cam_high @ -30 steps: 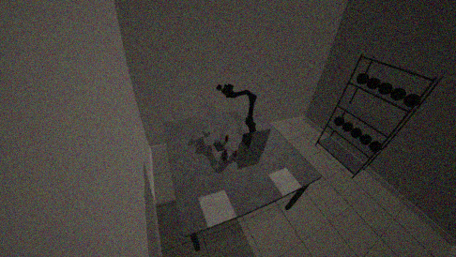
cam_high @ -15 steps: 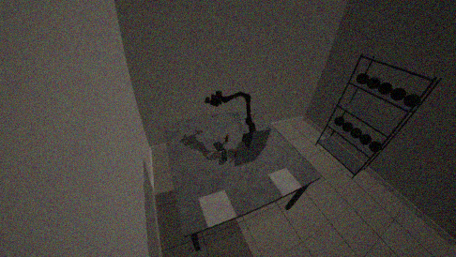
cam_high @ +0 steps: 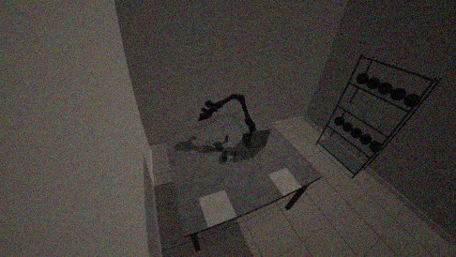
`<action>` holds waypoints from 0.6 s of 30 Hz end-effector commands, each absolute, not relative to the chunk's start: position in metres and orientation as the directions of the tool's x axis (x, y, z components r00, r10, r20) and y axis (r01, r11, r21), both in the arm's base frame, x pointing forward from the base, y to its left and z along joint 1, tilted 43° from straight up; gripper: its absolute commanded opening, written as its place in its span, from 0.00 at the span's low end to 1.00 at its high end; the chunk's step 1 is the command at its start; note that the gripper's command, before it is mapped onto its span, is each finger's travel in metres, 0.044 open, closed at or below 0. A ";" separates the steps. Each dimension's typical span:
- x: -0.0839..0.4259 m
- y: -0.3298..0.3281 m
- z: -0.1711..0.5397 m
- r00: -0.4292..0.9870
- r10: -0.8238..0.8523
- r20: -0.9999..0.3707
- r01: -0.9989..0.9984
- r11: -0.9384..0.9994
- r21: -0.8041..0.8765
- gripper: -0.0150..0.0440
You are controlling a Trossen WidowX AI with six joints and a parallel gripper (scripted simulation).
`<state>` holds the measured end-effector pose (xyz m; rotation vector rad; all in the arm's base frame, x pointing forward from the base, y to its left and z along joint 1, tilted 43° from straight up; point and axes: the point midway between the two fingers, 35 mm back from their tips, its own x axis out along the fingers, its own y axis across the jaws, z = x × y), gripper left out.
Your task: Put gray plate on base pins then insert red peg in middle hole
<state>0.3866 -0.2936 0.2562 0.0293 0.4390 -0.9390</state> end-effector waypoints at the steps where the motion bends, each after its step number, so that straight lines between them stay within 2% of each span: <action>1: 0.413 -0.255 0.205 0.494 -0.701 -0.514 0.660 0.688 -0.303 1.00; 5: 0.428 -0.212 0.154 0.442 -0.631 -0.637 0.481 0.766 -0.425 1.00; 10: 0.431 -0.149 0.090 0.324 -0.557 -0.765 0.158 0.829 -0.537 1.00; 14: 0.420 -0.100 0.046 0.205 -0.531 -0.822 -0.133 0.817 -0.561 1.00; 18: 0.398 -0.051 0.006 0.066 -0.544 -0.837 -0.460 0.727 -0.509 1.00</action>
